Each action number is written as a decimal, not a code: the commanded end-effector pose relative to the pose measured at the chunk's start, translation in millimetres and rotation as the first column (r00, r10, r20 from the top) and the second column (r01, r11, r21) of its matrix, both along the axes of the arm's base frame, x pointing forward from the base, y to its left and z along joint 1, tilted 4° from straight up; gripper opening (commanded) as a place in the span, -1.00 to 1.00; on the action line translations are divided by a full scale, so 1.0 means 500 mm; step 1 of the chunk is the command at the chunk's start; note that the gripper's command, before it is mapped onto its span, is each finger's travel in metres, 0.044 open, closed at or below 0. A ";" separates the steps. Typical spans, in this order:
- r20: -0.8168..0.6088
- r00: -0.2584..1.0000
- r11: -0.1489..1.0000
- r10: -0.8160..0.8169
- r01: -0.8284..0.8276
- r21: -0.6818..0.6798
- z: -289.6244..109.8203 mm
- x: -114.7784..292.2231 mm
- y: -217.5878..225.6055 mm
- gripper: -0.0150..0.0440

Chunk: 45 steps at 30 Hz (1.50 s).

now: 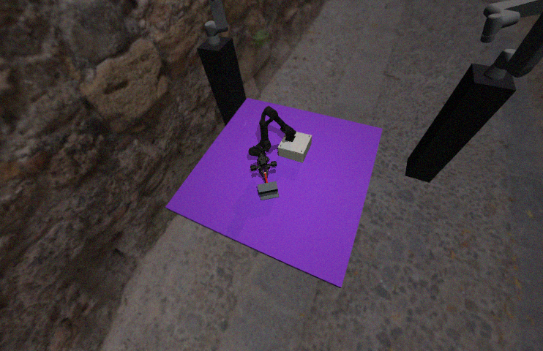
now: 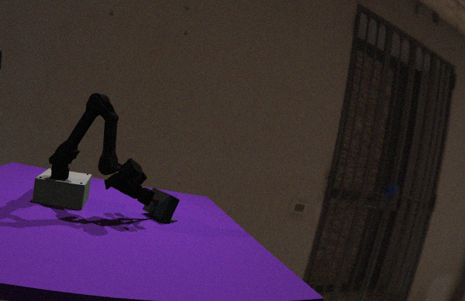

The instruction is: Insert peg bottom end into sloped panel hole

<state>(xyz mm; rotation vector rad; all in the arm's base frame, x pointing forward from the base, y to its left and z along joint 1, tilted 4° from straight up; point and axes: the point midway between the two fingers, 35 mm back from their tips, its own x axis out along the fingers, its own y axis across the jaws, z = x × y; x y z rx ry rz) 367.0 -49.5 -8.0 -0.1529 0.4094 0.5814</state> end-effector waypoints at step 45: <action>0.004 1.000 1.000 -0.004 0.004 -0.001 -0.025 0.039 0.024 -0.49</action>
